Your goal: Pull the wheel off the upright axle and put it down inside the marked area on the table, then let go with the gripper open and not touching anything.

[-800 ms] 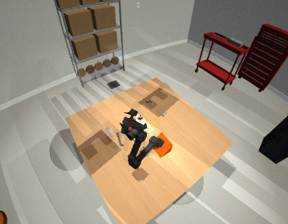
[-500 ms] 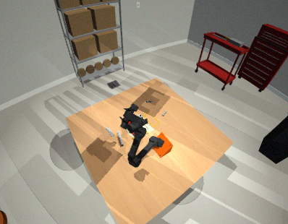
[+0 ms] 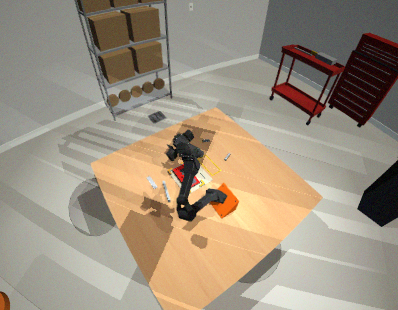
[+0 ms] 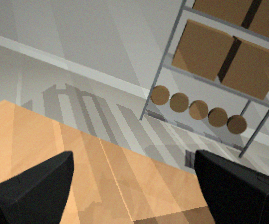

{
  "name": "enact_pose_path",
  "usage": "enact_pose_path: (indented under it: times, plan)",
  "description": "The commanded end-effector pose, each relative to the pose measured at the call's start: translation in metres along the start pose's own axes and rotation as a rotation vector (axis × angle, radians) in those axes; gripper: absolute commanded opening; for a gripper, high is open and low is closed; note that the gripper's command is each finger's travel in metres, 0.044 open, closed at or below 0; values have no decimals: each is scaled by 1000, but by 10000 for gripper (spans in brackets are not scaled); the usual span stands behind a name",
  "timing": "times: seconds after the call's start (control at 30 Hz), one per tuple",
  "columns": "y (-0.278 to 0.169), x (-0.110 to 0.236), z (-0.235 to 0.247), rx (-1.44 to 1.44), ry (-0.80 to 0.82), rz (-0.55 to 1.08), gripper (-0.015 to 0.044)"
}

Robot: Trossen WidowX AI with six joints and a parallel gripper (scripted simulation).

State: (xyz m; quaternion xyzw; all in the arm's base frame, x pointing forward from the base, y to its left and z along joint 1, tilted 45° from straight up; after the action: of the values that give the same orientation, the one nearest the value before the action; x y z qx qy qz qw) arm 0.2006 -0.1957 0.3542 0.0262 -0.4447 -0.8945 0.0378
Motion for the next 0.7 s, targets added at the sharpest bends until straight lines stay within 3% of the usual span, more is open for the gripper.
enact_pose_path:
  times: [0.0, 0.33, 0.67]
  plan:
    - [-5, -20, -31, -35, -58, 42, 300]
    - [-44, -69, -102, -203, -204, 281, 300]
    - [-117, -107, -149, -313, -296, 668, 300]
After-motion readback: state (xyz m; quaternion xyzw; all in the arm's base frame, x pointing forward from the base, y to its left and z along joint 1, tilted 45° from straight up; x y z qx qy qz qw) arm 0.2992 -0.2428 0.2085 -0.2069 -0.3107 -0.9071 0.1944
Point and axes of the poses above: the point midway between the two fingers, 35 mm back from their tips, its own x axis back along the fingers, its own z axis across the jaws, y = z × x, the point moved 4 cm from there along x, back along the fingers, and after that the axes turned 10 degrees about -x, right-handed, at the moved point
